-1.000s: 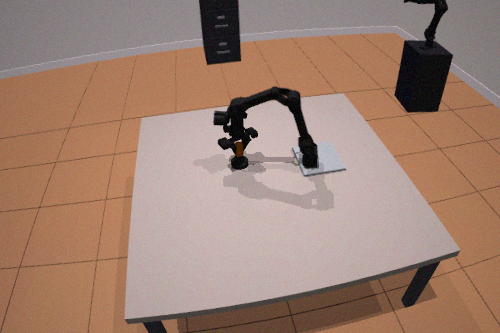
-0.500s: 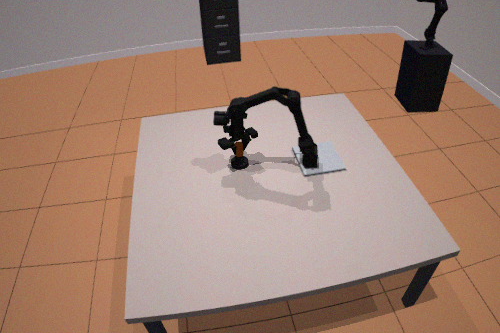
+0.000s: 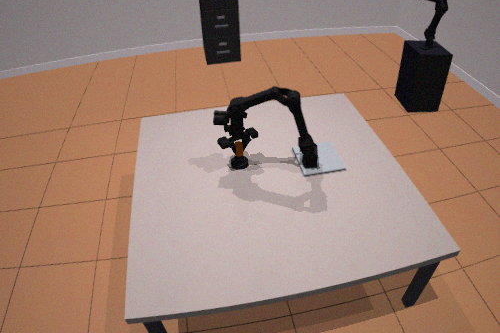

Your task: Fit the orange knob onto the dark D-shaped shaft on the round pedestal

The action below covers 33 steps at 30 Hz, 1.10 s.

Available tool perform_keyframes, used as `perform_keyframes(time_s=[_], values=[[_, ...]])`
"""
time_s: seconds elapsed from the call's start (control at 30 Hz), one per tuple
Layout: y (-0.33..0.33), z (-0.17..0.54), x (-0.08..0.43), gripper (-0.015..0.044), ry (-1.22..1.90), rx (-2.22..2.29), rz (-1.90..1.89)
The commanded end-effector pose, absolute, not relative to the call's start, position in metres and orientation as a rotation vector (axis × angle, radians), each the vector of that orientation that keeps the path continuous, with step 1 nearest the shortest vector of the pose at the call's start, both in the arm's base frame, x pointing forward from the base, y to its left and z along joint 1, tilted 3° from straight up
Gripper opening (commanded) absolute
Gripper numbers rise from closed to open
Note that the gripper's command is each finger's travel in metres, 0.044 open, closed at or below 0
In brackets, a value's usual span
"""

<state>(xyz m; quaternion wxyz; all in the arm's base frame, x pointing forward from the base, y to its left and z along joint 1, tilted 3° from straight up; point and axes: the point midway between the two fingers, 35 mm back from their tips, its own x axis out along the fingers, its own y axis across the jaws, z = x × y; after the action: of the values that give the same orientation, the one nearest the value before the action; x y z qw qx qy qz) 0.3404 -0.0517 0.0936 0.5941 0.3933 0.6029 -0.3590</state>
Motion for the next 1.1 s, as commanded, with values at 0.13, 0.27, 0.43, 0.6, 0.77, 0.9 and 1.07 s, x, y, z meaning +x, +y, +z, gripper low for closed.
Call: perform_keyframes(time_s=[0.13,0.27,0.43,0.6,0.77,0.9,1.07], values=[[-0.0521,0.0938,0.3392,0.0000,1.348,1.025,-0.952],[-0.0521,0.0917,0.3398,0.0000,1.348,1.025,-0.952],[-0.0521,0.0910,0.3405,0.0000,1.348,1.025,-0.952],[-0.0521,0.0911,0.3402,0.0000,1.348,1.025,-0.952],[-0.0521,0.0907,0.3401,0.0000,1.348,1.025,-0.952],[-0.0521,0.0907,0.3398,0.0000,1.348,1.025,-0.952],[-0.0521,0.0901,0.3397,0.0000,1.348,1.025,-0.952]])
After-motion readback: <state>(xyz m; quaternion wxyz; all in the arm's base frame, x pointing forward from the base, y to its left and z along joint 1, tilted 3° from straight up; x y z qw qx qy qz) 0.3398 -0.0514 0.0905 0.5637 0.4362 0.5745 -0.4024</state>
